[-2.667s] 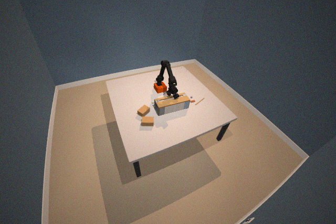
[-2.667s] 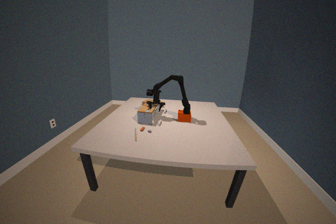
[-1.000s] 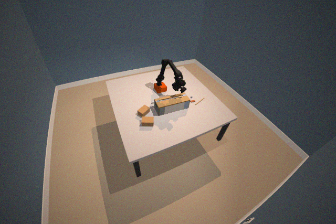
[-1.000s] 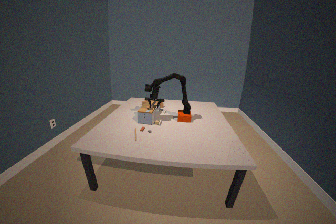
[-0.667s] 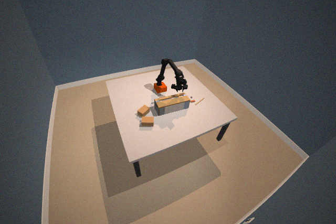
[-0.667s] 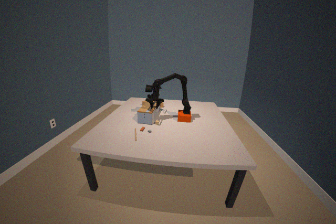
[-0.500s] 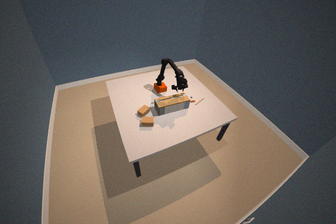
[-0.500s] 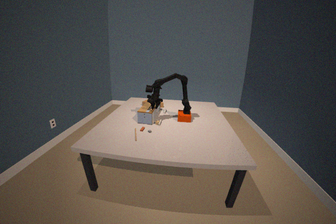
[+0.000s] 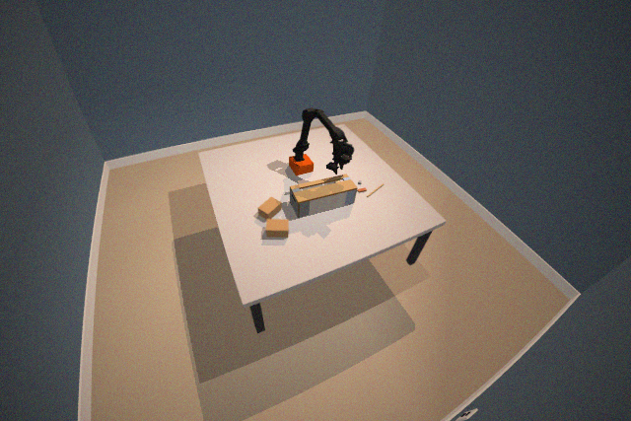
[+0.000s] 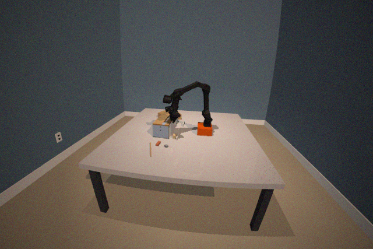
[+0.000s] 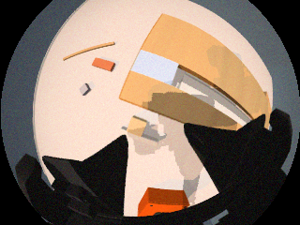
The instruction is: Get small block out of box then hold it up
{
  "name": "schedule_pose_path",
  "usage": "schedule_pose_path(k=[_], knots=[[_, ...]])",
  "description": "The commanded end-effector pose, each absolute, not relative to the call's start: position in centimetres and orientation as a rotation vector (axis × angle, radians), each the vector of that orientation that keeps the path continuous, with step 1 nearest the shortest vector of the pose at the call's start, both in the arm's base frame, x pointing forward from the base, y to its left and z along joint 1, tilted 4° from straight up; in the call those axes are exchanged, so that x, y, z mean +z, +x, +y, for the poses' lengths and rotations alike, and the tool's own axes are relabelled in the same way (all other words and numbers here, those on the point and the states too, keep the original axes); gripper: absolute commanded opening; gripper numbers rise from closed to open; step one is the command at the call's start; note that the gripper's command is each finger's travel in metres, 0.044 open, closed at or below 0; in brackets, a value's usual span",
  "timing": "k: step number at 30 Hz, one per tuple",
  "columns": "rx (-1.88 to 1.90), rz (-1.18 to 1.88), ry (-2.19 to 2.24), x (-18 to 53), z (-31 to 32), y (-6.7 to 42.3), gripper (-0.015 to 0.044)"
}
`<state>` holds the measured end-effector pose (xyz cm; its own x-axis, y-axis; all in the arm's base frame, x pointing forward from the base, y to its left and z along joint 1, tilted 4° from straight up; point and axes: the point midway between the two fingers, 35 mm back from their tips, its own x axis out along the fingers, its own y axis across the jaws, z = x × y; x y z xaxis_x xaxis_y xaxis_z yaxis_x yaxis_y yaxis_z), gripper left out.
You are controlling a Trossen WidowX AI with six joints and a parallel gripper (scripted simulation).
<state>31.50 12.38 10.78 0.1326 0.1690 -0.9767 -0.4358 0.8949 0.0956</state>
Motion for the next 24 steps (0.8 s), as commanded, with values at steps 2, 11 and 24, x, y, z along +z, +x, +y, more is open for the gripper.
schedule_pose_path(k=[2,11,24], knots=[[0.979,1.003,-1.121,12.1,13.4,30.6,0.0285],[1.228,0.758,-1.588,12.4,13.9,30.1,0.0285],[1.537,0.31,-2.24,12.8,14.6,29.4,0.0285]])
